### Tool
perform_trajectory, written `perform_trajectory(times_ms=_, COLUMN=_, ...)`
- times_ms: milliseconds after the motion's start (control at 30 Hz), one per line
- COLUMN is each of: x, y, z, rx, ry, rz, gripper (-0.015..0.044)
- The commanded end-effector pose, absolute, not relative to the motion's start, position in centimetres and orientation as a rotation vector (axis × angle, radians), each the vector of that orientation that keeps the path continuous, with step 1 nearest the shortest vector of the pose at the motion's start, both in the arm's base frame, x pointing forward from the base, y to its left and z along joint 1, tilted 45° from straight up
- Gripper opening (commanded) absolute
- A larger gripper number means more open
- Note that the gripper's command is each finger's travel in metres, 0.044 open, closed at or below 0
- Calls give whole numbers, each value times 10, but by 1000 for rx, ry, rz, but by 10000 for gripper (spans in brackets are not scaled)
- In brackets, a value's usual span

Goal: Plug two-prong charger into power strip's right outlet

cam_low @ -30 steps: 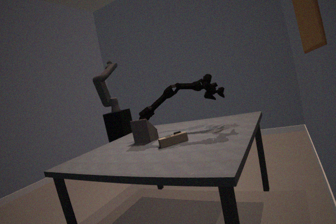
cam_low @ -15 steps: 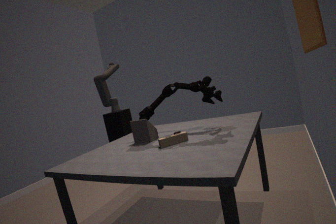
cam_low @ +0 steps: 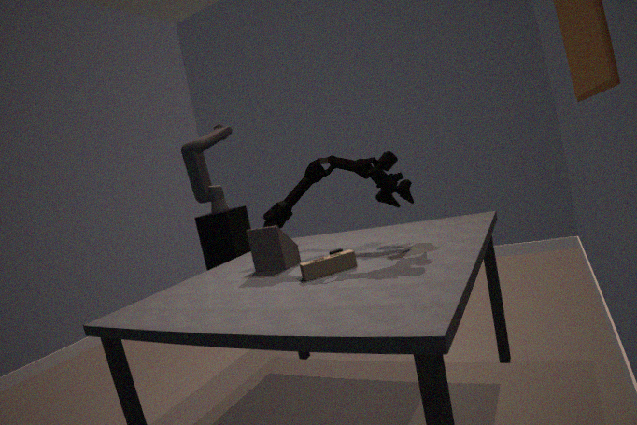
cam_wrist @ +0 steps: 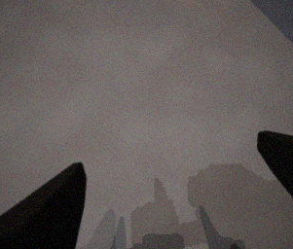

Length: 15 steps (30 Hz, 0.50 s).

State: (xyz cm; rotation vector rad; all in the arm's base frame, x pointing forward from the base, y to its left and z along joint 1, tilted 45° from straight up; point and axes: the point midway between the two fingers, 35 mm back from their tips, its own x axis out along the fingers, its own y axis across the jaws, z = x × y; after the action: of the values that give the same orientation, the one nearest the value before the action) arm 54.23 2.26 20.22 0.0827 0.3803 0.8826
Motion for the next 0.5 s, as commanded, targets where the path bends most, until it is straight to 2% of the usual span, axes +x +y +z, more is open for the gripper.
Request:
perform_trajectory(times_ms=0, x=533, y=17, z=188, rx=74, ry=420, rz=864, gripper=440)
perform_trajectory(times_ms=467, x=492, y=3, z=129, rx=37, ry=584, rz=830, gripper=440)
